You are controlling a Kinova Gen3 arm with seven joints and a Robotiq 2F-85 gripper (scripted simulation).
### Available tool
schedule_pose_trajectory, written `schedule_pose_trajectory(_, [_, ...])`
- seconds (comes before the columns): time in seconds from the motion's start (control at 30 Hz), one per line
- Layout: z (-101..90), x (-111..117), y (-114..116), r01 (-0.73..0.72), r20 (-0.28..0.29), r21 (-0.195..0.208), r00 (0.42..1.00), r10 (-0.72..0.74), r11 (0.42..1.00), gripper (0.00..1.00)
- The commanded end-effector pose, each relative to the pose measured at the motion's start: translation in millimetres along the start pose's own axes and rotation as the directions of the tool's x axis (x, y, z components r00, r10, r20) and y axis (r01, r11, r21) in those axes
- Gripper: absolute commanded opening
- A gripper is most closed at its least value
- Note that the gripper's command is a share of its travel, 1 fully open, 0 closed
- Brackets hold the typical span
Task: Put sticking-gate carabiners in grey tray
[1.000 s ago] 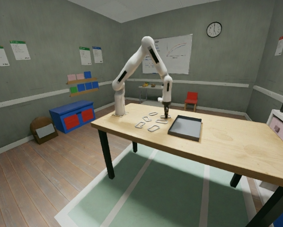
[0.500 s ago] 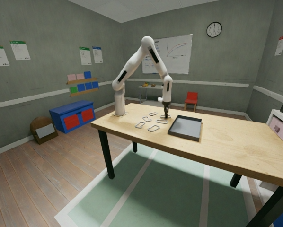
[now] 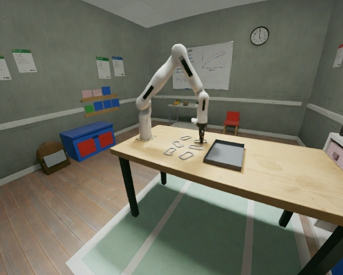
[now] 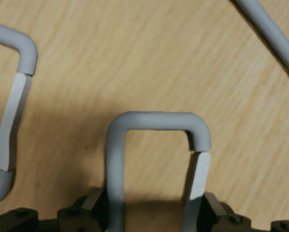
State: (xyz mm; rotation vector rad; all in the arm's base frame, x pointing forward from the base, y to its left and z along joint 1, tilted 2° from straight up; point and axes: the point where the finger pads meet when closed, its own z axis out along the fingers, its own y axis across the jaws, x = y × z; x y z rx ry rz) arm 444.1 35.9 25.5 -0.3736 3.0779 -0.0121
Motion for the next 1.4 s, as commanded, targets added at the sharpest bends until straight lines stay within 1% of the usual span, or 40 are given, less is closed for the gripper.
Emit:
schedule_pose_trajectory(0.0, [-0.6, -0.6, -0.1, 0.000, 0.002, 0.000, 1.000, 0.000, 1.000, 0.57])
schedule_pose_trajectory(0.27, [-0.6, -0.6, -0.1, 0.000, 0.002, 0.000, 1.000, 0.000, 1.000, 0.57])
schedule_pose_trajectory(0.3, [-0.7, -0.6, -0.1, 0.000, 0.002, 0.000, 1.000, 0.000, 1.000, 1.00])
schedule_pose_trajectory(1.37, [-0.7, -0.6, -0.1, 0.000, 0.002, 0.000, 1.000, 0.000, 1.000, 1.00])
